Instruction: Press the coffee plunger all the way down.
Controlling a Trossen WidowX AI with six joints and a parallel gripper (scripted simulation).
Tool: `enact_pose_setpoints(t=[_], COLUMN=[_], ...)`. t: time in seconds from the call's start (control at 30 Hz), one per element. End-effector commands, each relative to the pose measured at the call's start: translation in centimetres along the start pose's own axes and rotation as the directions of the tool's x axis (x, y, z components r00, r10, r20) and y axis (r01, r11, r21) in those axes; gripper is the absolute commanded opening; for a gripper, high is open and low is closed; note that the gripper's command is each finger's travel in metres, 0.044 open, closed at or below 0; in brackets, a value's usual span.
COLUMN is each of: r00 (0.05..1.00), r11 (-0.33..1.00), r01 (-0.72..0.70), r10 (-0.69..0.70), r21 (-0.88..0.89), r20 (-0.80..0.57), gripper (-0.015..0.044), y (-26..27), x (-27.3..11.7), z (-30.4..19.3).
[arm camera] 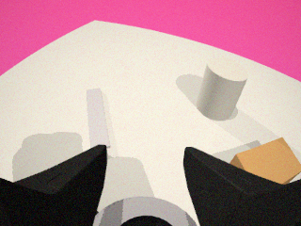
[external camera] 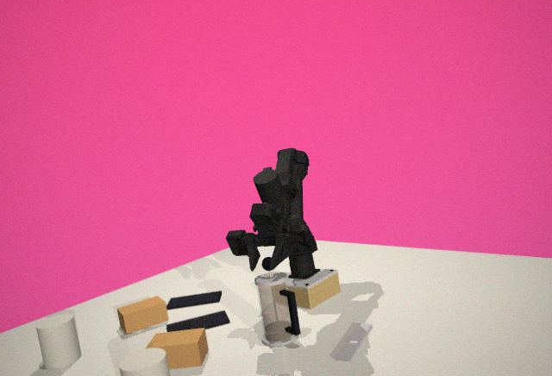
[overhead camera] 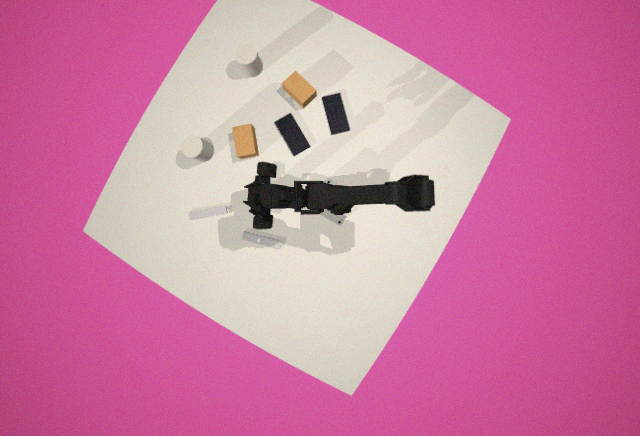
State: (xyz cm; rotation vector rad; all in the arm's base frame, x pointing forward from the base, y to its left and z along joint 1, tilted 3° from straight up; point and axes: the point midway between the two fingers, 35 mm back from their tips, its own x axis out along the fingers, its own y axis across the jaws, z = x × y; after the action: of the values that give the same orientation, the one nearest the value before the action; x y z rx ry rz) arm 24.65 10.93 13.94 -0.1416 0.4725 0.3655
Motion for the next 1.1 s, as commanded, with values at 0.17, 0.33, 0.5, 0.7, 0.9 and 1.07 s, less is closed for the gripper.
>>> enact_pose_setpoints(t=[0.17, 0.33, 0.5, 0.7, 0.9, 1.07], r00=[1.000, 1.000, 1.000, 1.000, 1.000, 1.000], r11=[1.000, 1.000, 1.000, 1.000, 1.000, 1.000], r01=[0.000, 0.001, 0.000, 0.000, 0.000, 0.000], r10=[0.000, -0.001, 0.000, 0.000, 0.000, 0.000], r21=[0.000, 0.000, -0.002, -0.006, -0.006, -0.006], r20=[-0.002, -0.004, -0.011, -0.023, -0.023, -0.023], gripper=[0.0409, 0.0440, 0.0440, 0.0440, 0.0440, 0.0440], y=[0.0, 0.0, 0.2, 0.0, 0.0, 0.0], x=[0.0, -0.1, -2.9, -8.1, -8.0, -8.0], z=[-0.1, 0.0, 2.3, 4.4, 4.3, 4.3])
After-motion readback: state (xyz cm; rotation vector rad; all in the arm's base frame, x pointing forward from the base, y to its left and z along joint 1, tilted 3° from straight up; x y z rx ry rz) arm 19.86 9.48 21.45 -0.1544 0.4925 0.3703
